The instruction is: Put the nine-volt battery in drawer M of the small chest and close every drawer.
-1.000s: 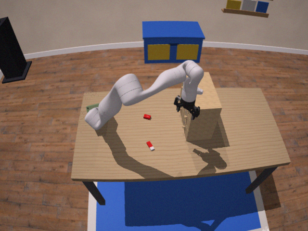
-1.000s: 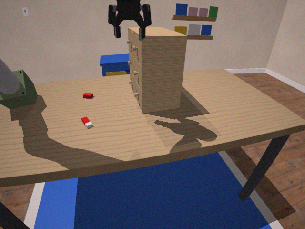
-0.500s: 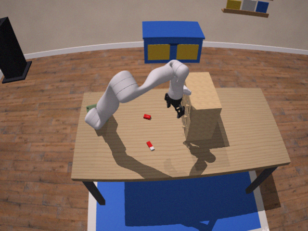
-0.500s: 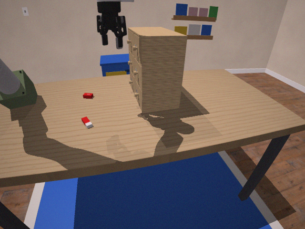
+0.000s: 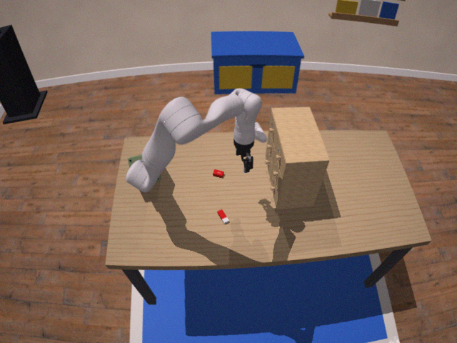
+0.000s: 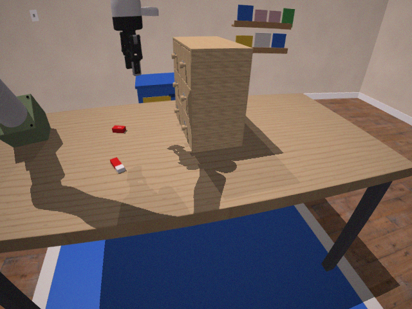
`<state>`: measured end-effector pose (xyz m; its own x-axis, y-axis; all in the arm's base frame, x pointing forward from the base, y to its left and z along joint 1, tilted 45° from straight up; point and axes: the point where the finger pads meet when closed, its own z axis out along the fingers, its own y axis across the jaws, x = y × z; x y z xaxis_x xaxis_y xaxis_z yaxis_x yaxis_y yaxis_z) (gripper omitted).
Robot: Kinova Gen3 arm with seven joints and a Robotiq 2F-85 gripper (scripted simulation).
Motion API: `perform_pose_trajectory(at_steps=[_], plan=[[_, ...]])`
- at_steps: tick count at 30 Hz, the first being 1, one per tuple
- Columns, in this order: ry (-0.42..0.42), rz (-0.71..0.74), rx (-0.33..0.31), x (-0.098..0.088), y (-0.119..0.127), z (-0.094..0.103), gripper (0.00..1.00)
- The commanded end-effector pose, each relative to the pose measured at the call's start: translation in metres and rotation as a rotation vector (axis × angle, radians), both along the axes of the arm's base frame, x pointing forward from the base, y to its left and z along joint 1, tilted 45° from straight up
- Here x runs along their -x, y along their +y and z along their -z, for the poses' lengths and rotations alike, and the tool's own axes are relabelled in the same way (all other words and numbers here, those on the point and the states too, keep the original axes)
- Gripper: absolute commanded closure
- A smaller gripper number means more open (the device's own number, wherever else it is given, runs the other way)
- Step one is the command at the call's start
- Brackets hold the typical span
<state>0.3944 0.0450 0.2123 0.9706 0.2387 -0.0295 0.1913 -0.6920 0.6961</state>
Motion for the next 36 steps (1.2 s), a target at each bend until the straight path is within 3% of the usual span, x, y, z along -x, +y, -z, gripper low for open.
perform_pose_trajectory(at_steps=[1, 15, 36], plan=[[-0.008, 0.003, 0.005, 0.005, 0.003, 0.007, 0.0], [-0.127, 0.127, -0.02, 0.031, 0.008, 0.043, 0.0], [-0.159, 0.16, -0.027, 0.038, 0.009, 0.052, 0.0]])
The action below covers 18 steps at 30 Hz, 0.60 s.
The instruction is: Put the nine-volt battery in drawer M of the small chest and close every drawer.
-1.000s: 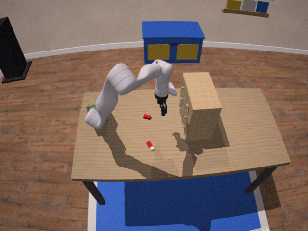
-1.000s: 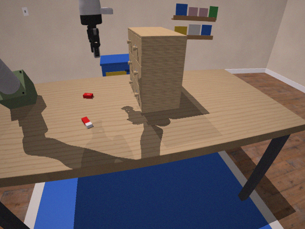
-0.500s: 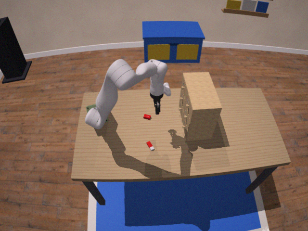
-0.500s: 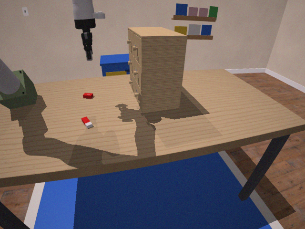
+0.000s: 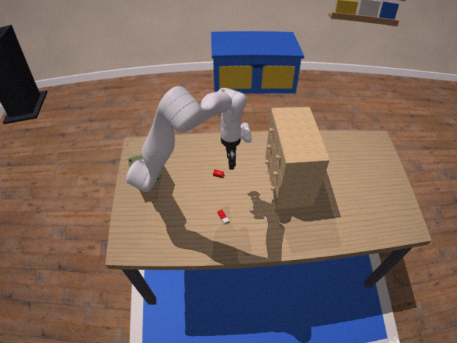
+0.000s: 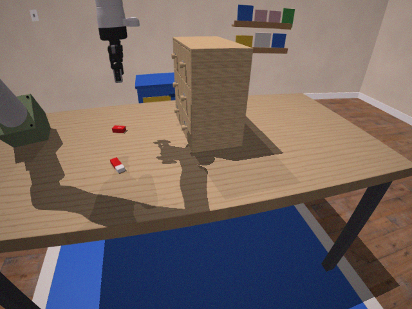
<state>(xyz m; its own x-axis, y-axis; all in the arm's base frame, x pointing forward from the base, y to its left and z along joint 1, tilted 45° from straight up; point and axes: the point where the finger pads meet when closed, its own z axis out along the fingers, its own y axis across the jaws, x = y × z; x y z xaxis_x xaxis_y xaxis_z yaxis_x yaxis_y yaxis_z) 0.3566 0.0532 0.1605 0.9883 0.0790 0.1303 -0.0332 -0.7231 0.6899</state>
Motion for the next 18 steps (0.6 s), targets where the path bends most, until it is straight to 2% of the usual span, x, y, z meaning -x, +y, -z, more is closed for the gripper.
perform_pose_trajectory(at_steps=[1, 18], plan=[[0.0, -0.001, 0.0, -0.0001, 0.0006, -0.0001, 0.0], [-0.006, -0.007, 0.0, -0.0011, -0.0001, 0.0006, 0.0]])
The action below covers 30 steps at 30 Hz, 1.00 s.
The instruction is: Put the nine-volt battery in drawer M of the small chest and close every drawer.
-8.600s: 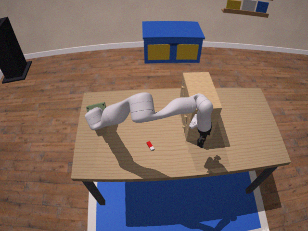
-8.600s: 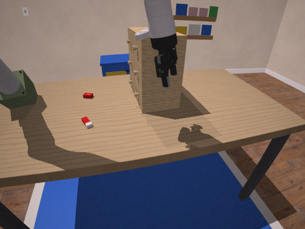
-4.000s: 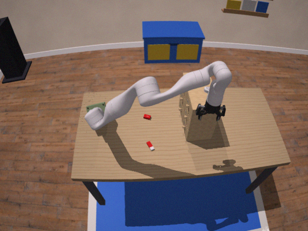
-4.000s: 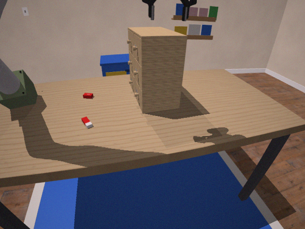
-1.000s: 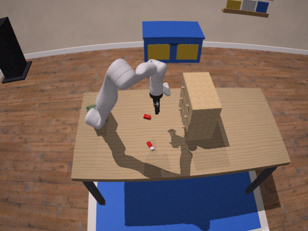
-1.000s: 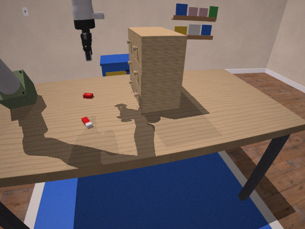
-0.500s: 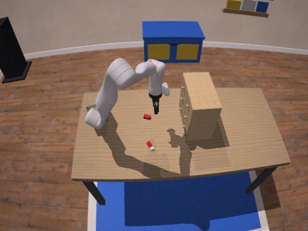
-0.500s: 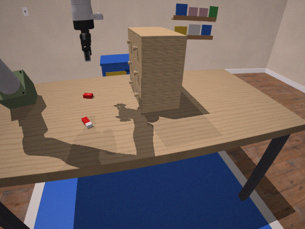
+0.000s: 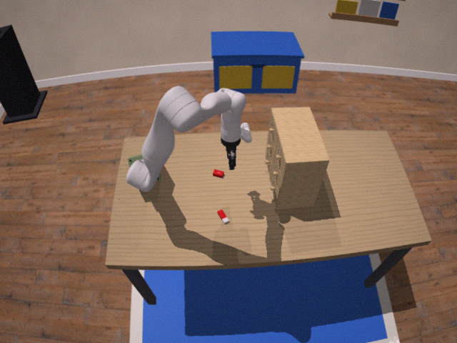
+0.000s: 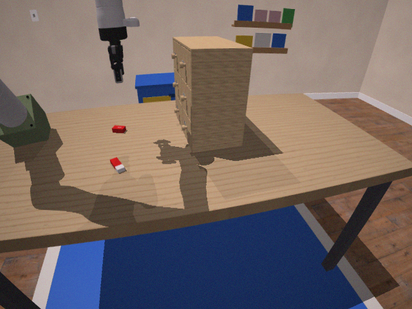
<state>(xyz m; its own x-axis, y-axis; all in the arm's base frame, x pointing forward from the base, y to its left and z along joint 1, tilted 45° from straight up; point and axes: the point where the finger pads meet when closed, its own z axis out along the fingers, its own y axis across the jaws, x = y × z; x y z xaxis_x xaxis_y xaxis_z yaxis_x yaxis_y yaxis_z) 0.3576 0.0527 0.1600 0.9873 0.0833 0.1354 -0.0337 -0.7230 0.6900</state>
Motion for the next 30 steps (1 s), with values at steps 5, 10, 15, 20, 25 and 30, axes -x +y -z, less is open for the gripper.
perform_pose_trajectory(at_steps=[5, 10, 15, 20, 25, 30], plan=[[-0.008, -0.009, 0.0, -0.001, 0.0, 0.001, 0.0], [-0.018, -0.018, 0.001, -0.003, -0.001, 0.002, 0.0], [-0.026, -0.026, 0.001, -0.004, -0.002, 0.003, 0.0], [-0.041, -0.041, 0.002, -0.007, -0.004, 0.004, 0.0], [-0.06, -0.059, 0.002, -0.01, -0.006, 0.006, 0.0], [-0.078, -0.076, 0.003, -0.013, -0.008, 0.008, 0.0]])
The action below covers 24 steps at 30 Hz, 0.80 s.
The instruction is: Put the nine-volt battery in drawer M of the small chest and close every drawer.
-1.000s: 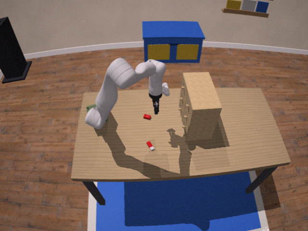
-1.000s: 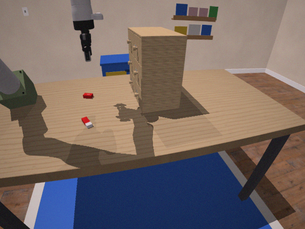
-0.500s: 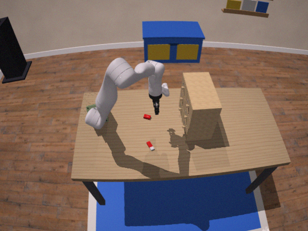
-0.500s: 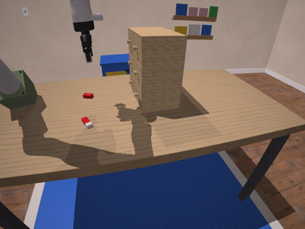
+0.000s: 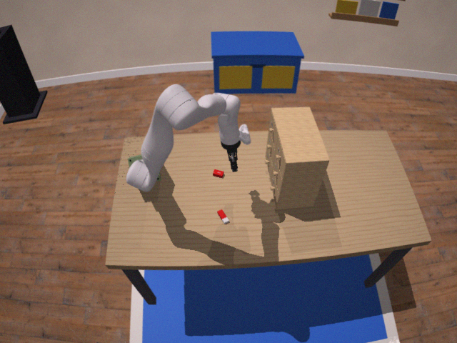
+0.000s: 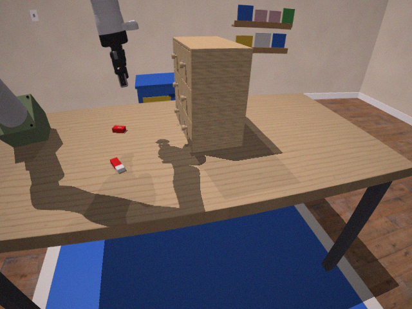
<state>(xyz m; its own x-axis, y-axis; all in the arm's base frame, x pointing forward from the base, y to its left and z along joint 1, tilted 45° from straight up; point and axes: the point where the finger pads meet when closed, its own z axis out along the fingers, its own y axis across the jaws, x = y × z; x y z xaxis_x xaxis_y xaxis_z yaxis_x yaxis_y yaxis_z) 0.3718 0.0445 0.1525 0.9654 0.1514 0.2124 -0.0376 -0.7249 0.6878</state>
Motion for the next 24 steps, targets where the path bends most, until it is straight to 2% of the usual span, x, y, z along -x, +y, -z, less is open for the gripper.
perform_pose_trajectory(at_steps=[1, 24], plan=[[0.0, -0.006, 0.003, 0.001, 0.0, 0.001, 0.0], [-0.115, -0.115, 0.009, -0.018, -0.012, 0.013, 0.0]])
